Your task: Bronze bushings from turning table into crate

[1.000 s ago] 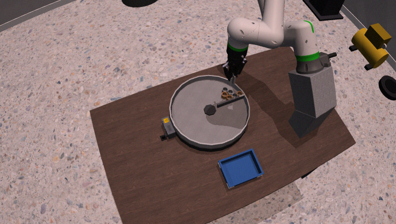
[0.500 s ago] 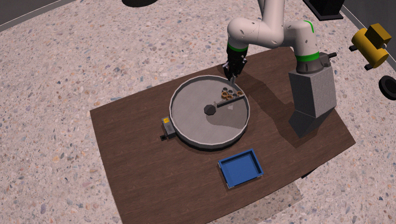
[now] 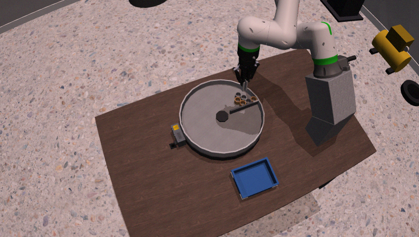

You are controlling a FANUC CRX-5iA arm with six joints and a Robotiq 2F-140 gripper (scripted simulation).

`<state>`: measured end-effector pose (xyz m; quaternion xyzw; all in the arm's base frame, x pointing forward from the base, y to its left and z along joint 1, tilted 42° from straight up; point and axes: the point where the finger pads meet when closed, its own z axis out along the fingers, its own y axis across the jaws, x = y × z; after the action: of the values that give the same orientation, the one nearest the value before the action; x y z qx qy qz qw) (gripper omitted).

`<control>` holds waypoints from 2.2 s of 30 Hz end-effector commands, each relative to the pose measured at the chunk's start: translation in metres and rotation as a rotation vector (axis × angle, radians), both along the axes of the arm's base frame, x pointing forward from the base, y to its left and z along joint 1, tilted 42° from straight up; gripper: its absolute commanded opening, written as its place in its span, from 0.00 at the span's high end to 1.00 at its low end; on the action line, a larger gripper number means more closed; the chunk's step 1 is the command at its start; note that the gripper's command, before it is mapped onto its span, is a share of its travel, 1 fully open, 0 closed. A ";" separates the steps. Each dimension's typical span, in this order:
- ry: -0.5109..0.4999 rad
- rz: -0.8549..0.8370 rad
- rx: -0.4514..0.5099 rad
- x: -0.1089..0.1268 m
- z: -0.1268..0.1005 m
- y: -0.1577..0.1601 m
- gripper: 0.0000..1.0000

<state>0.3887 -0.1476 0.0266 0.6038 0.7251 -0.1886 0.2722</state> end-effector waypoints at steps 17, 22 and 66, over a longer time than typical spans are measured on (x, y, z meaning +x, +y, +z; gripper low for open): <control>0.097 0.013 0.401 0.025 -0.021 -0.029 0.94; 0.108 0.019 0.468 0.031 -0.024 -0.032 0.94; 0.139 0.028 0.622 0.042 -0.030 -0.044 0.94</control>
<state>0.4304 -0.1914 -0.0040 0.6340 0.7729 0.0052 0.0269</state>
